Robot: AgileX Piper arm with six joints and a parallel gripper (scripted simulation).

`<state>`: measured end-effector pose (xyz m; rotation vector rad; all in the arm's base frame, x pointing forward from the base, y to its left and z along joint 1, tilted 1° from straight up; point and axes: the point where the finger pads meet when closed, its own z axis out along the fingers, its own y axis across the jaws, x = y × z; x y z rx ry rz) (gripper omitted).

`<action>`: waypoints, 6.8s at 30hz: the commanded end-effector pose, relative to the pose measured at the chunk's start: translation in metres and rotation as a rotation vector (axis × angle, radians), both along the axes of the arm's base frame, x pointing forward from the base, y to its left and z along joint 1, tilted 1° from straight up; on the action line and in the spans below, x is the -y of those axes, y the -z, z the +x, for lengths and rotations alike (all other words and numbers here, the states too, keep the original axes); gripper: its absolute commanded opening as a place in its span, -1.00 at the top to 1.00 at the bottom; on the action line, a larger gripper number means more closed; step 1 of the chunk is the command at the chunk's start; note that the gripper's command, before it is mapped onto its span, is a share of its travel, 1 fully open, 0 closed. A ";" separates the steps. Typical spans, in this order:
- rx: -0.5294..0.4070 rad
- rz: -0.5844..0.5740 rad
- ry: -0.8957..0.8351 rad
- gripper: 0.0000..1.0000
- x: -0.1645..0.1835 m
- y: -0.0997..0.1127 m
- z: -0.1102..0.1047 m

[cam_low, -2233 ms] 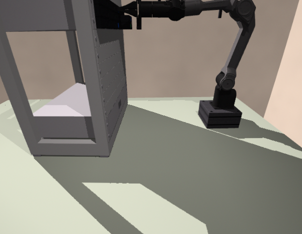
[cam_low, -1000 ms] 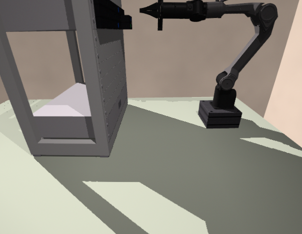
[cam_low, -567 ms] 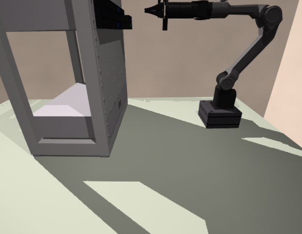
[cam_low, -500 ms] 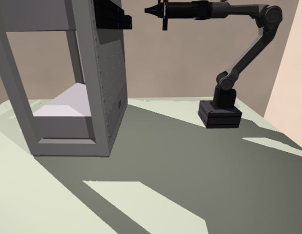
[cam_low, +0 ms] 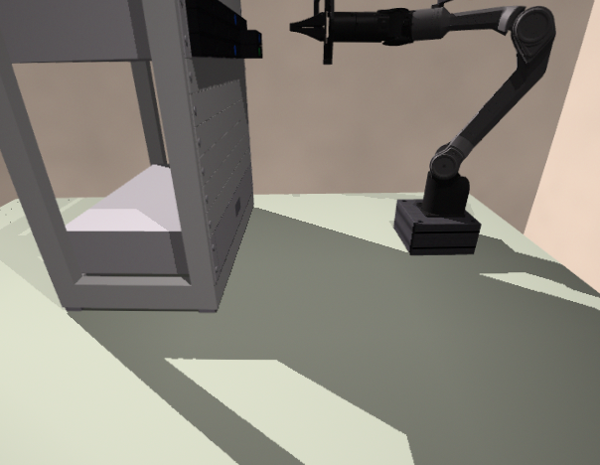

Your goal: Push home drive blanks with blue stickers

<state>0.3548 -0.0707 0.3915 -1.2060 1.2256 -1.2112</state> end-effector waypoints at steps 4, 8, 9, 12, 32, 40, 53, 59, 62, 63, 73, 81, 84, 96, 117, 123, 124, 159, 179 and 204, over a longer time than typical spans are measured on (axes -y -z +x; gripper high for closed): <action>-0.003 0.001 -0.003 1.00 0.016 0.005 0.000; -0.003 0.001 -0.003 1.00 0.042 0.011 -0.001; -0.003 0.001 -0.003 1.00 0.048 0.012 -0.001; -0.003 0.001 -0.003 1.00 0.060 0.015 -0.002; -0.003 0.001 -0.003 1.00 0.066 0.017 0.065; -0.003 0.001 -0.003 1.00 0.066 0.017 0.065; -0.003 0.001 -0.003 1.00 0.066 0.016 0.065; -0.003 0.001 -0.003 1.00 0.066 0.016 0.065; -0.003 0.001 -0.003 1.00 0.066 0.016 0.065; -0.003 0.001 -0.003 1.00 0.066 0.016 0.065; -0.003 0.001 -0.003 1.00 0.066 0.016 0.065; -0.003 0.001 -0.003 1.00 0.067 0.015 0.075; -0.003 0.001 -0.003 1.00 0.067 0.015 0.075; -0.003 0.001 -0.003 1.00 0.067 0.017 0.084; -0.003 0.001 -0.003 1.00 0.067 0.018 0.095; -0.003 0.001 -0.003 1.00 0.067 0.018 0.095; -0.003 0.001 -0.003 1.00 0.067 0.018 0.095; -0.003 0.001 -0.003 1.00 0.068 0.022 0.101; -0.003 0.001 -0.003 1.00 0.068 0.023 0.106; -0.003 0.001 -0.003 1.00 0.068 0.023 0.110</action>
